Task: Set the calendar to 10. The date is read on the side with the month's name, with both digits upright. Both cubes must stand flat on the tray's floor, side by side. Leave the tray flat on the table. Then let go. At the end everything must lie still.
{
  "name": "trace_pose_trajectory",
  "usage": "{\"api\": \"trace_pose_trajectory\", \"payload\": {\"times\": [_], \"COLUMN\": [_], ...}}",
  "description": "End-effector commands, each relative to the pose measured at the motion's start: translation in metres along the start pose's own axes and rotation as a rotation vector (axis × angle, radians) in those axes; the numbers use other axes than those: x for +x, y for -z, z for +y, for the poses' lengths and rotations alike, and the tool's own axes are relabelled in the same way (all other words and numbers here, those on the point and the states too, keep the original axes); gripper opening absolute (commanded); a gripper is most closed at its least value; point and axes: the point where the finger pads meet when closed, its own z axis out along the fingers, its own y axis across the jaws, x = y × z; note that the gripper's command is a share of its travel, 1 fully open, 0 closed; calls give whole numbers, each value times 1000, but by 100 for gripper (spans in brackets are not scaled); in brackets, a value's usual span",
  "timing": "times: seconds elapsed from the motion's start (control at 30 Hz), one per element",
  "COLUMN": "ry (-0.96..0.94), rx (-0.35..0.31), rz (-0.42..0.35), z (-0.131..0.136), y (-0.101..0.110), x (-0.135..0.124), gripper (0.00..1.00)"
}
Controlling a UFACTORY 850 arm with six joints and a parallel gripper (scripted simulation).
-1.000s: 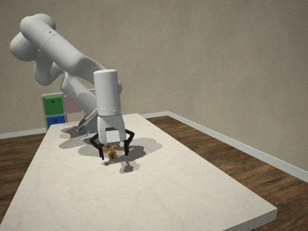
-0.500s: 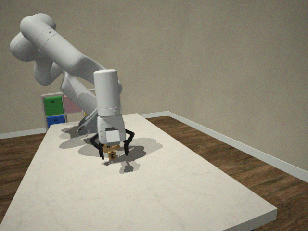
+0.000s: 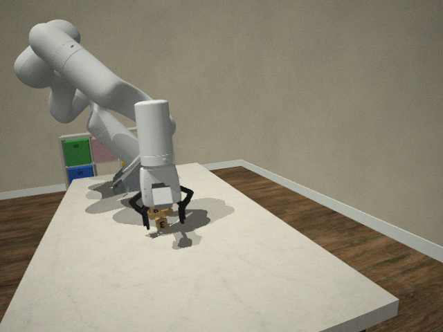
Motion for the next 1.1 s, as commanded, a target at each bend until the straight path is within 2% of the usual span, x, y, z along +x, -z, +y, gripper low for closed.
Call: {"api": "trace_pose_trajectory", "payload": {"times": [0.0,0.9,1.07], "ry": [-1,-1,-1], "rx": [0,0,0], "rz": [2,2,2], "z": [0,0,0], "y": [1,1,10], "x": [1,1,1], "gripper": [100,100,100]}}
